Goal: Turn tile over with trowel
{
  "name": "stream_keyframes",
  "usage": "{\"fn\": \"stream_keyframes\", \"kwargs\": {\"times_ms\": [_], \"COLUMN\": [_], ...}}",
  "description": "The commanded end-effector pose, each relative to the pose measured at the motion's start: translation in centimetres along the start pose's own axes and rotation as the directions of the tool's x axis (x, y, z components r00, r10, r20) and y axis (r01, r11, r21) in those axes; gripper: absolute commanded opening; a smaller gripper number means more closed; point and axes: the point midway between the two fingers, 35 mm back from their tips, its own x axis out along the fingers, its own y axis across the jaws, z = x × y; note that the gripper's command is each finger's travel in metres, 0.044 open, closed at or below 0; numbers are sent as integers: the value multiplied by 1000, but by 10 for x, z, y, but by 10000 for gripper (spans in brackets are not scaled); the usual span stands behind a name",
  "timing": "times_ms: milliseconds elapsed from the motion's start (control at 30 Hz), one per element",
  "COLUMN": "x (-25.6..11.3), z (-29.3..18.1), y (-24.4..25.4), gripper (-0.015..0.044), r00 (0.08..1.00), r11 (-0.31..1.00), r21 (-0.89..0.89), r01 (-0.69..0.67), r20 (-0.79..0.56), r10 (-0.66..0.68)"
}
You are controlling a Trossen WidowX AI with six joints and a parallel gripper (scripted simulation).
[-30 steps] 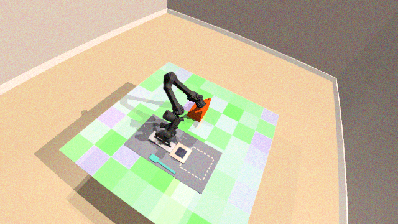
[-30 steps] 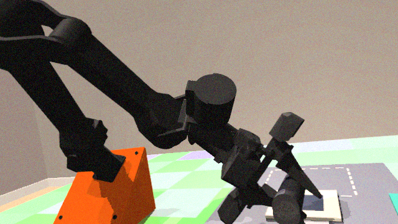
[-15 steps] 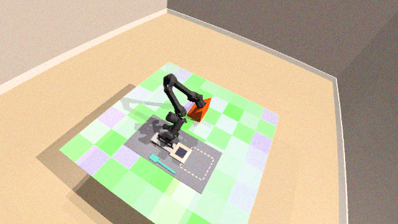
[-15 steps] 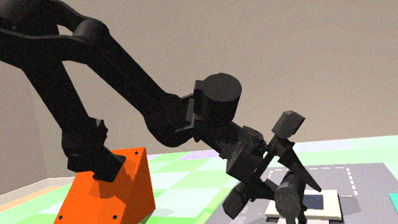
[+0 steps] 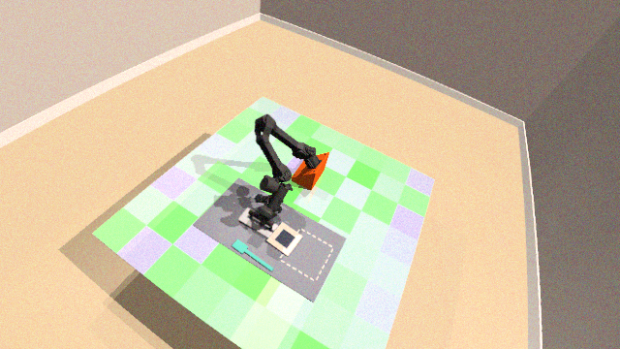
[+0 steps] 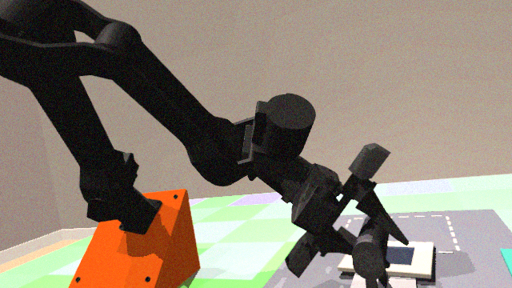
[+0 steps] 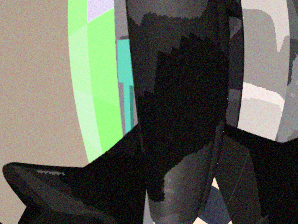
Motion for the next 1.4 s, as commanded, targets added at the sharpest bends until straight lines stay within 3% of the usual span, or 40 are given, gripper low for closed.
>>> {"fn": "stream_keyframes", "kwargs": {"times_ms": [0,733,1367], "x": [-8,-40,-46], "z": [2,-34,-88], "y": [16,52,59], "gripper": [0,0,0], "r00": [999,999,999], "r11": [999,998,998], "r21": [46,59,62], "r01": [-30,-29,-29], "r20": [-27,-38,-40], "r10": [31,31,32]}}
